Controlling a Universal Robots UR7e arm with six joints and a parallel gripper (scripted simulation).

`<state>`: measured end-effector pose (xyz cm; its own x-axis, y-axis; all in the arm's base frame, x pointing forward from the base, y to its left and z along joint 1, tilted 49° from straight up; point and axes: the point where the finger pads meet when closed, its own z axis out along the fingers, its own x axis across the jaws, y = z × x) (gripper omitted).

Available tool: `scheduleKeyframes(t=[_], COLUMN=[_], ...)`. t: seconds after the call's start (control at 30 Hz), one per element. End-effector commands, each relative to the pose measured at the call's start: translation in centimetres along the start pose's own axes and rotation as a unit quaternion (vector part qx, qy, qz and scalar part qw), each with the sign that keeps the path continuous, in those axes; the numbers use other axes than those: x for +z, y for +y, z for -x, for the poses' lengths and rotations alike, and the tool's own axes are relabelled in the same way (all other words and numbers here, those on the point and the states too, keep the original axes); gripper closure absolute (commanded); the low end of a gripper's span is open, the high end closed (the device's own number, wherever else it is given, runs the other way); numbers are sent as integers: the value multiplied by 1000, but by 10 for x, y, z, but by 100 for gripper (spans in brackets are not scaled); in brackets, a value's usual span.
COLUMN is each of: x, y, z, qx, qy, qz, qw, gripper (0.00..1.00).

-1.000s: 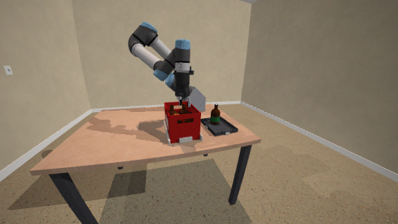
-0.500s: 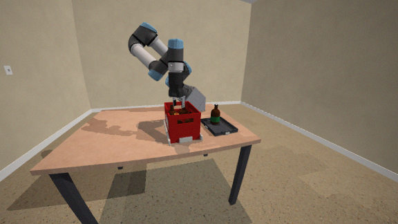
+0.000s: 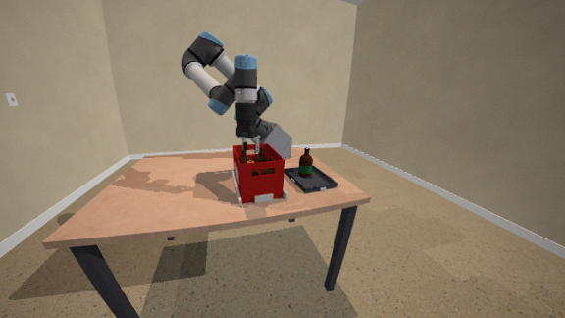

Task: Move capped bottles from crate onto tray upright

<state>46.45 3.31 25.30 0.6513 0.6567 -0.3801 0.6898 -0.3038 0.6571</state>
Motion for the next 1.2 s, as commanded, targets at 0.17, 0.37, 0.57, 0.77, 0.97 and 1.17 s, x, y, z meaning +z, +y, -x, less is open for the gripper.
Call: scheduleKeyframes(t=[0.17, 0.37, 0.57, 0.77, 0.97, 1.17], x=[4, 15, 26, 25, 28, 31], y=[2, 2, 1, 1, 1, 1], z=[2, 4, 5, 5, 5, 5], qx=[0, 0, 0, 0, 0, 0], qy=[1, 1, 1, 0, 0, 1], qz=[0, 0, 0, 0, 0, 0], qw=[1000, 1000, 1000, 1000, 1000, 1000], gripper=[0, 0, 0, 0, 0, 0])
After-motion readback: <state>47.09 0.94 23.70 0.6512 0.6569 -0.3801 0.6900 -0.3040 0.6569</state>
